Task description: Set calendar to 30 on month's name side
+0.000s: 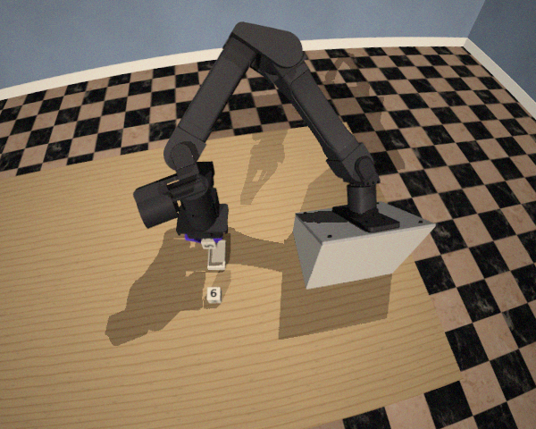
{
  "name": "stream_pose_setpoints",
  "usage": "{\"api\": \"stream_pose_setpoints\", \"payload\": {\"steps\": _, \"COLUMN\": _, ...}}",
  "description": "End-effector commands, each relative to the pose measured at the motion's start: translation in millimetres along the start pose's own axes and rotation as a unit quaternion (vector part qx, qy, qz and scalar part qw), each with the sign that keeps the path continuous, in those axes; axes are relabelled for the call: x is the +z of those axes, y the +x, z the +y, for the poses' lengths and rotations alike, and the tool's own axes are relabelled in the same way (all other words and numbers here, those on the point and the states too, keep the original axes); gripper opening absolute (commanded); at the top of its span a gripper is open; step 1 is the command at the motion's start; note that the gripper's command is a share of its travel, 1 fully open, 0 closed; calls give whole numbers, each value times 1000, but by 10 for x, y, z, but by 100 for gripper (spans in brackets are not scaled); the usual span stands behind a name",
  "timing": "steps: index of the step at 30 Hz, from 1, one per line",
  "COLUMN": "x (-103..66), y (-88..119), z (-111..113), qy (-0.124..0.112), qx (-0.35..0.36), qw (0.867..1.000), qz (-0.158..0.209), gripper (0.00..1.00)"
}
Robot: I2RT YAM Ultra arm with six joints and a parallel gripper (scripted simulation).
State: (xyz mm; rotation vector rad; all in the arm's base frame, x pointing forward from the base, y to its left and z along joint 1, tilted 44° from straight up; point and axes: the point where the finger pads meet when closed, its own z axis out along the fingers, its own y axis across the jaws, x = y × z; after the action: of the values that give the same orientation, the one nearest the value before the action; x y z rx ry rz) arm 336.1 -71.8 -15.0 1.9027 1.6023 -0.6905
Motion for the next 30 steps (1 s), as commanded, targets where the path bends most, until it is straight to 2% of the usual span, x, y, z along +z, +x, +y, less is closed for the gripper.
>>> {"api": "stream_pose_setpoints", "payload": {"steps": 1, "x": -48, "y": 15, "z": 15, "qy": -6, "qx": -20, "qw": 1000, "qz": 1, "gripper": 27}}
{"api": "stream_pose_setpoints", "payload": {"steps": 5, "x": -48, "y": 15, "z": 15, "qy": -6, "qx": -39, "qw": 999, "qz": 1, "gripper": 27}}
{"api": "stream_pose_setpoints", "payload": {"steps": 8, "x": -48, "y": 16, "z": 14, "qy": -6, "qx": -84, "qw": 996, "qz": 1, "gripper": 27}}
{"api": "stream_pose_setpoints", "payload": {"steps": 13, "x": -49, "y": 19, "z": 13, "qy": -6, "qx": -192, "qw": 981, "qz": 0, "gripper": 27}}
{"api": "stream_pose_setpoints", "payload": {"steps": 16, "x": -49, "y": 20, "z": 12, "qy": -6, "qx": -226, "qw": 974, "qz": 0, "gripper": 27}}
{"api": "stream_pose_setpoints", "payload": {"steps": 20, "x": -49, "y": 21, "z": 11, "qy": -6, "qx": -308, "qw": 952, "qz": -1, "gripper": 27}}
{"api": "stream_pose_setpoints", "payload": {"steps": 22, "x": -49, "y": 21, "z": 11, "qy": -6, "qx": -308, "qw": 952, "qz": -1, "gripper": 27}}
{"api": "stream_pose_setpoints", "payload": {"steps": 23, "x": -49, "y": 22, "z": 11, "qy": -6, "qx": -320, "qw": 947, "qz": -1, "gripper": 27}}
{"api": "stream_pose_setpoints", "payload": {"steps": 25, "x": -49, "y": 23, "z": 10, "qy": -6, "qx": -376, "qw": 927, "qz": -1, "gripper": 27}}
{"api": "stream_pose_setpoints", "payload": {"steps": 28, "x": -49, "y": 24, "z": 9, "qy": -6, "qx": -424, "qw": 906, "qz": -1, "gripper": 27}}
{"api": "stream_pose_setpoints", "payload": {"steps": 29, "x": -49, "y": 24, "z": 9, "qy": -6, "qx": -425, "qw": 905, "qz": -1, "gripper": 27}}
{"api": "stream_pose_setpoints", "payload": {"steps": 30, "x": -49, "y": 25, "z": 9, "qy": -6, "qx": -454, "qw": 891, "qz": -2, "gripper": 27}}
